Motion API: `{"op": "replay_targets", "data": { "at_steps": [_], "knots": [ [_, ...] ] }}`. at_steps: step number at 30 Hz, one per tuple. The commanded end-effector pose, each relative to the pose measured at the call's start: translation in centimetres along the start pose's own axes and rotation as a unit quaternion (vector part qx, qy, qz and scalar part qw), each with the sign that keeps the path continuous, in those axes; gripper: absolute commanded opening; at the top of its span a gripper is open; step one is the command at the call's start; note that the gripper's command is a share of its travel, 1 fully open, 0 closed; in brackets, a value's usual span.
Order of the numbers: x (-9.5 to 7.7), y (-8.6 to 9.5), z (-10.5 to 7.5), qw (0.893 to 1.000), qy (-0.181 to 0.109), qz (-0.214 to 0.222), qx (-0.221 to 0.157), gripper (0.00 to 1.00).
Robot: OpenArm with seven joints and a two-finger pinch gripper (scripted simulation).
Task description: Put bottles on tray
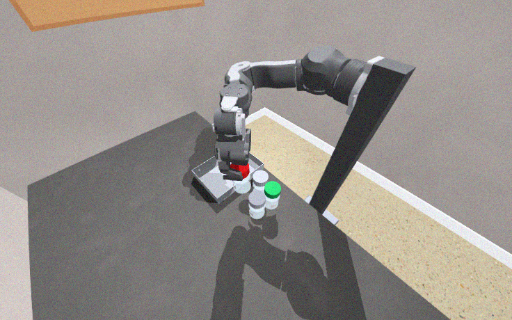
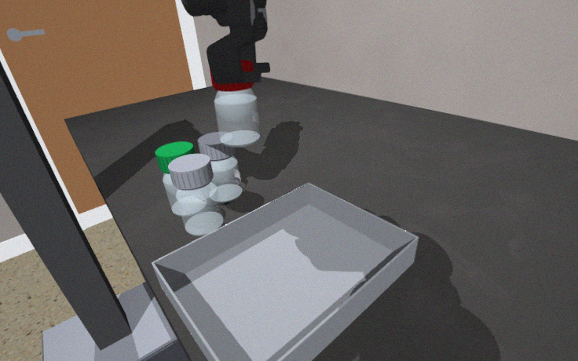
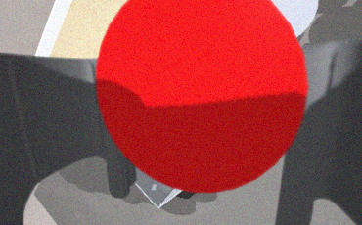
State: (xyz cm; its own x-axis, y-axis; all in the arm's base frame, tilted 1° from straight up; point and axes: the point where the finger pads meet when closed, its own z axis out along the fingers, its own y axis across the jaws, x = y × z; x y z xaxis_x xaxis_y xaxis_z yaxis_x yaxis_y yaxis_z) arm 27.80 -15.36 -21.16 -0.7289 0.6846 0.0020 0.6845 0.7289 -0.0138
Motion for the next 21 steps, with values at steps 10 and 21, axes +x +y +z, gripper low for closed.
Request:
{"op": "replay_targets", "data": {
  "at_steps": [10,21],
  "knots": [
    [-1.1,1.6,-0.2,1.000,-0.001,-0.002,-0.002,0.00],
    [-2.8,4.1,-0.1,1.000,0.000,0.000,-0.001,0.00]
  ]
}}
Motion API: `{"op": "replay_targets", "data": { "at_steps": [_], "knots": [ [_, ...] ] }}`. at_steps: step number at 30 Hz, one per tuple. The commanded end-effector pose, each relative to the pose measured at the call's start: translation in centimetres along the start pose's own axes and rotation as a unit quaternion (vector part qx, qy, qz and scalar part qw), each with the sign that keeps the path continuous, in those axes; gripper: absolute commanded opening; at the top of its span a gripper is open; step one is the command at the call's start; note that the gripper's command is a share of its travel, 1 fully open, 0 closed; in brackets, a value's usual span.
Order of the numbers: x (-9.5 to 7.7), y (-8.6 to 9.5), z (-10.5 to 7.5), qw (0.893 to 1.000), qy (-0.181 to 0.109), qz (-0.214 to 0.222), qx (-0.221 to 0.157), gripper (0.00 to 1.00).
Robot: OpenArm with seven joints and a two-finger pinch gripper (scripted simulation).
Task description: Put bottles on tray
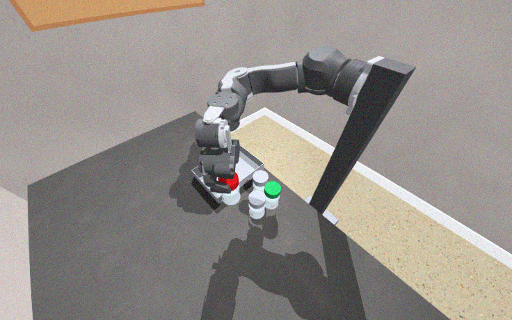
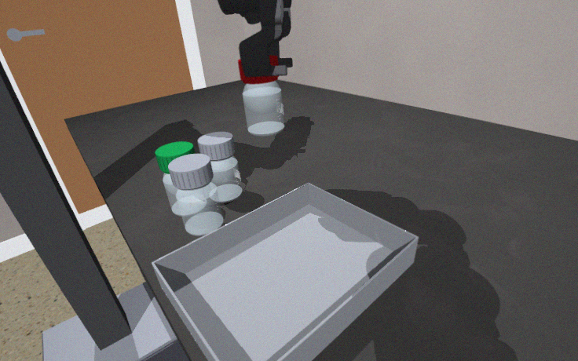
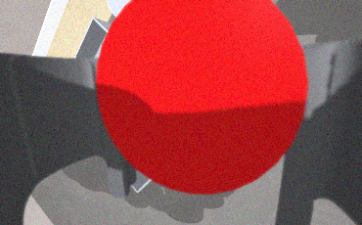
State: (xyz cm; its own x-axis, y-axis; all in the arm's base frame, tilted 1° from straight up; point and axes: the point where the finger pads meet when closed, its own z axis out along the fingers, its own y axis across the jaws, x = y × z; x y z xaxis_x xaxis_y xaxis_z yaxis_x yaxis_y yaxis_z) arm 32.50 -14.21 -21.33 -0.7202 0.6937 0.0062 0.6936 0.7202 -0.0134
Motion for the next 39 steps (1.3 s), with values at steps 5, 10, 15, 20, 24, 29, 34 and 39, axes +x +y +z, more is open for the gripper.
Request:
{"op": "replay_targets", "data": {
  "at_steps": [5,10,15,20,24,29,34,39],
  "knots": [
    [-0.8,0.9,-0.3,1.000,-0.003,-0.008,-0.001,0.00],
    [-0.8,0.9,-0.3,1.000,-0.003,-0.008,-0.001,0.00],
    [-1.2,1.6,-0.2,1.000,-0.002,-0.006,-0.001,0.00],
    [-1.8,2.3,-0.3,1.000,-0.003,-0.007,-0.001,0.00],
    [-1.8,2.3,-0.3,1.000,-0.003,-0.007,-0.001,0.00],
    [-2.1,2.8,-0.1,1.000,-0.001,-0.006,0.000,0.00],
    [-3.1,4.3,-0.3,1.000,-0.003,-0.008,-0.002,0.00],
    [-3.7,5.2,-0.4,1.000,-0.004,-0.010,-0.003,0.00]
  ]
}}
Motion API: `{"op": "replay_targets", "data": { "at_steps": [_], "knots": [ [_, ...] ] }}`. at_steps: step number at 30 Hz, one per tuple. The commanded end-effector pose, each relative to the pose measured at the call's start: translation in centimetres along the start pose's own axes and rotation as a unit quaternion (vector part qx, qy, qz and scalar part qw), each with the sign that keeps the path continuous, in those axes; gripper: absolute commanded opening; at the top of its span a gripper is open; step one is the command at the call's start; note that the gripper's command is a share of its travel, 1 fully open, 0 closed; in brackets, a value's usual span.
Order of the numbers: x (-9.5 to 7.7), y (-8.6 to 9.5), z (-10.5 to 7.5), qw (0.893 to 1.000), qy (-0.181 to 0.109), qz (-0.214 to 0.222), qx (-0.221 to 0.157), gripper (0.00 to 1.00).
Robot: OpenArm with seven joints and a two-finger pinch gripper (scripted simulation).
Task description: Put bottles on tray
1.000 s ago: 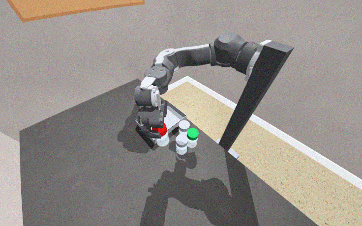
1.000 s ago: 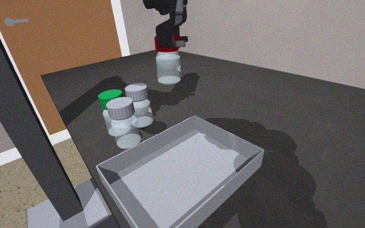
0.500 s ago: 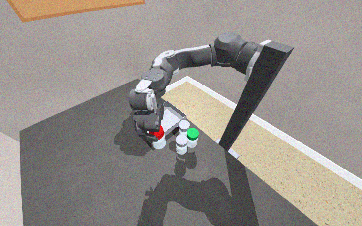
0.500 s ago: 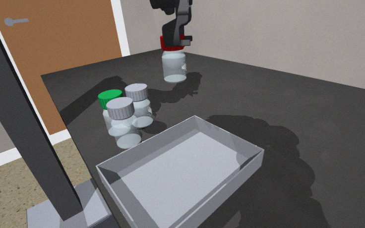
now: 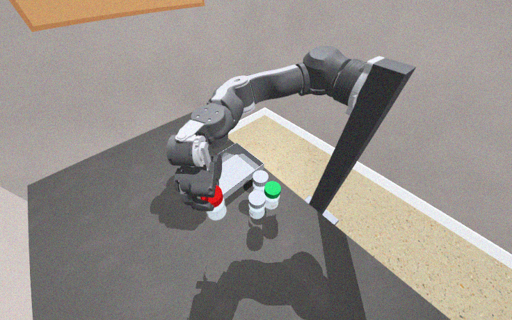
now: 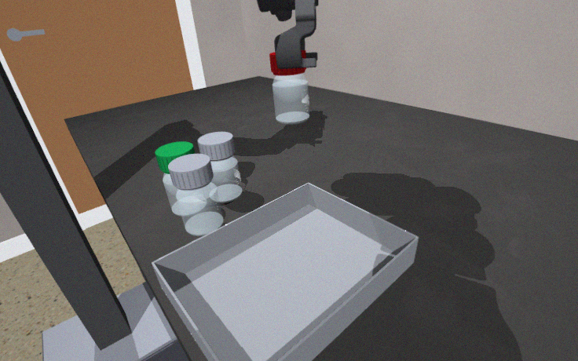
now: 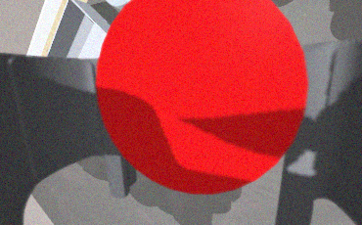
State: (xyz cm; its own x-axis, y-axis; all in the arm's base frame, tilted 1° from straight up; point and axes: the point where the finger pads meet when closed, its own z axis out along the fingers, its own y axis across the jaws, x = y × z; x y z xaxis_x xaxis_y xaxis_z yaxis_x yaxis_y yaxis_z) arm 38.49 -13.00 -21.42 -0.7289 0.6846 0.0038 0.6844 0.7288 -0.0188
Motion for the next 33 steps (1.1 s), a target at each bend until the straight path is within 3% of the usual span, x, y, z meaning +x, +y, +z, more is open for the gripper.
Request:
{"op": "replay_targets", "data": {
  "at_steps": [1,5,15,22,33],
  "knots": [
    [-0.2,0.1,-0.4,1.000,-0.003,-0.003,-0.005,0.00],
    [-0.2,0.1,-0.4,1.000,-0.003,-0.003,-0.005,0.00],
    [-0.2,0.2,3.8,1.000,-0.002,-0.003,-0.004,0.00],
    [-0.2,0.2,3.8,1.000,-0.002,-0.003,-0.004,0.00],
    [-0.5,0.5,7.8,1.000,-0.003,-0.004,-0.006,0.00]
  ]
}}
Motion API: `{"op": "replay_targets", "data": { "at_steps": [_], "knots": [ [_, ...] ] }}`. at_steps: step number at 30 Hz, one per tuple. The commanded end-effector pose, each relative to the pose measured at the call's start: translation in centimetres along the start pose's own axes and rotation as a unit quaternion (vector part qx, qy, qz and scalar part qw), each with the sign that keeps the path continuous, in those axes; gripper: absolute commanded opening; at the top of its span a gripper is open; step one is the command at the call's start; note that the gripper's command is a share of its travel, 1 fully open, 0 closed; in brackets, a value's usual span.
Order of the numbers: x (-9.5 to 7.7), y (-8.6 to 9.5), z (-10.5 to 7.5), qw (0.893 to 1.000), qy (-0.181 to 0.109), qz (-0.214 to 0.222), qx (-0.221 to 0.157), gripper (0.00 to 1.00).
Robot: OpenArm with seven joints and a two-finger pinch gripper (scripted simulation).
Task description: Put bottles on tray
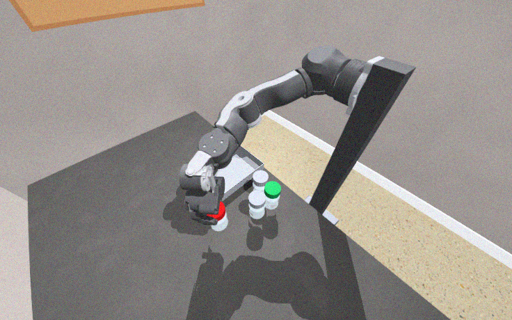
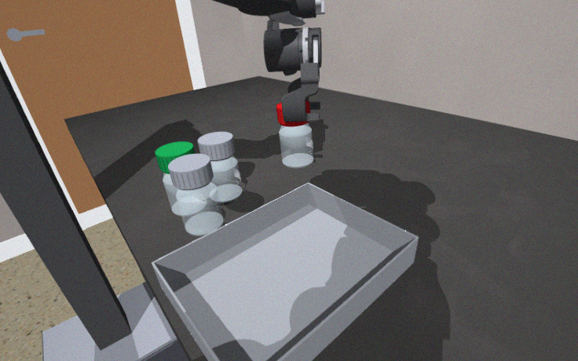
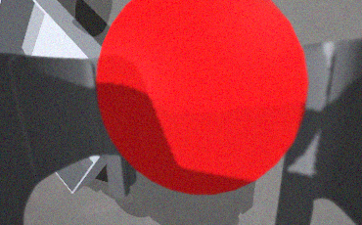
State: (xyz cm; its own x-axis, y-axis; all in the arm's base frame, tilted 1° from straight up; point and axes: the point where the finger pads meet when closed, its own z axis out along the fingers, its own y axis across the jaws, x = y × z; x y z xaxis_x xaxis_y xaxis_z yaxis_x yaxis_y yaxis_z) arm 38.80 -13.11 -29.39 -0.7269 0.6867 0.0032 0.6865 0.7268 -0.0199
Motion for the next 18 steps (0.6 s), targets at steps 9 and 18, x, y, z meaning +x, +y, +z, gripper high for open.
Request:
{"op": "replay_targets", "data": {
  "at_steps": [9,18],
  "knots": [
    [0.0,0.1,0.6,1.000,-0.001,-0.004,-0.004,0.00],
    [-0.1,0.2,2.0,1.000,-0.001,-0.004,-0.004,0.00]
  ]
}}
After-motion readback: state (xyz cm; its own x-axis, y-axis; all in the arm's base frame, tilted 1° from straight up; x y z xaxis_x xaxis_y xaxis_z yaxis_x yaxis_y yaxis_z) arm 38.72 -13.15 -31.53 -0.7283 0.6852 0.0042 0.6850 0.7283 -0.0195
